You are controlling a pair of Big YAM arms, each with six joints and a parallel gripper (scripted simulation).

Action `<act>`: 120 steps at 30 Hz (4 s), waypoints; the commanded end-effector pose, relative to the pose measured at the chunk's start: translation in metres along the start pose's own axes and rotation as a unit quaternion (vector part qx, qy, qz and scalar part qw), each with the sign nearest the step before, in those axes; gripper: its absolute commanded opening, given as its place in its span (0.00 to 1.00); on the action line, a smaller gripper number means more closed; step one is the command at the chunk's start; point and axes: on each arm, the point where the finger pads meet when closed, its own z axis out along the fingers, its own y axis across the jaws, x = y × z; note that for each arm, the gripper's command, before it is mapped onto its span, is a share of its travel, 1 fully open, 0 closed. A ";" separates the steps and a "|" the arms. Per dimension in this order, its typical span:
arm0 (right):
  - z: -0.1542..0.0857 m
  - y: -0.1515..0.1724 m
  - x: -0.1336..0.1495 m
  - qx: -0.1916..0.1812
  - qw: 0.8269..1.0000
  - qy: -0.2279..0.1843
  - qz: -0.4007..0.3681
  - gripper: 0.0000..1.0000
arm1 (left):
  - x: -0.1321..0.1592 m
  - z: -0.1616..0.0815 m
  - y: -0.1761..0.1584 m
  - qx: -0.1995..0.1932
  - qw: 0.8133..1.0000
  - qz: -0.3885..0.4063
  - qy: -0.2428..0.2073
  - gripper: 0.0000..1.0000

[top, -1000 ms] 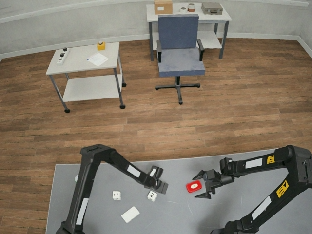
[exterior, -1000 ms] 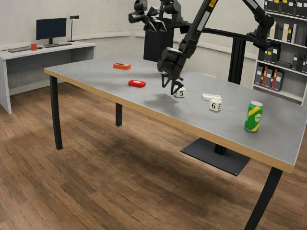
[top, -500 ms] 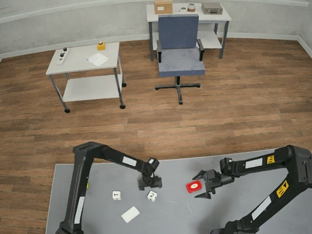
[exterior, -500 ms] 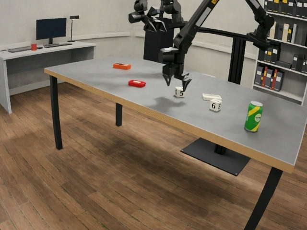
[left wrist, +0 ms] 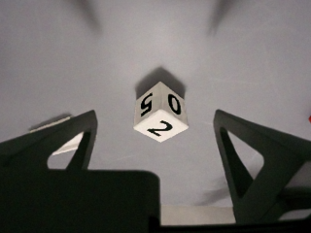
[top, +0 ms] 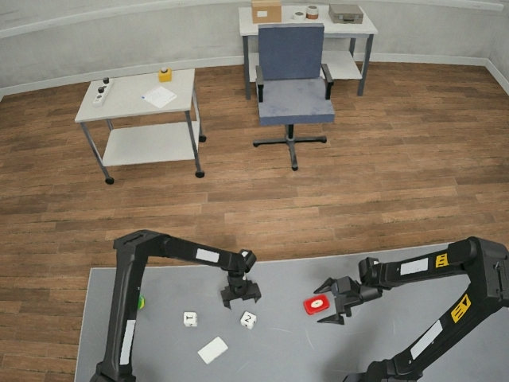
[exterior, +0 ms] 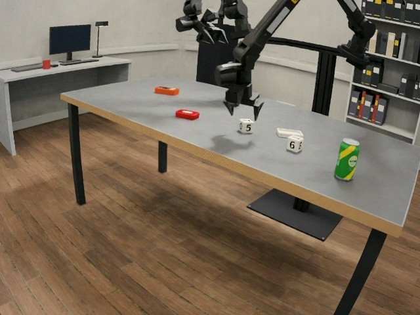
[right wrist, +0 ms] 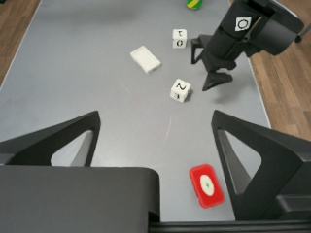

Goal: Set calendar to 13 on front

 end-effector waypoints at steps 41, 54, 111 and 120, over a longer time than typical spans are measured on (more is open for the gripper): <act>0.186 0.013 -0.057 0.176 0.970 0.108 0.130 1.00 | -0.012 0.015 0.137 -0.244 0.754 0.610 0.028 0.69; 0.215 0.054 -0.116 0.268 0.948 0.000 0.172 1.00 | -0.005 0.010 0.186 -0.323 0.606 0.719 0.111 0.69; 0.214 0.048 -0.123 0.278 0.948 -0.005 0.158 1.00 | -0.025 0.057 0.214 -0.327 0.609 0.714 0.111 0.69; 0.214 0.048 -0.123 0.278 0.948 -0.005 0.158 1.00 | -0.028 0.047 0.209 -0.330 0.611 0.712 0.103 0.56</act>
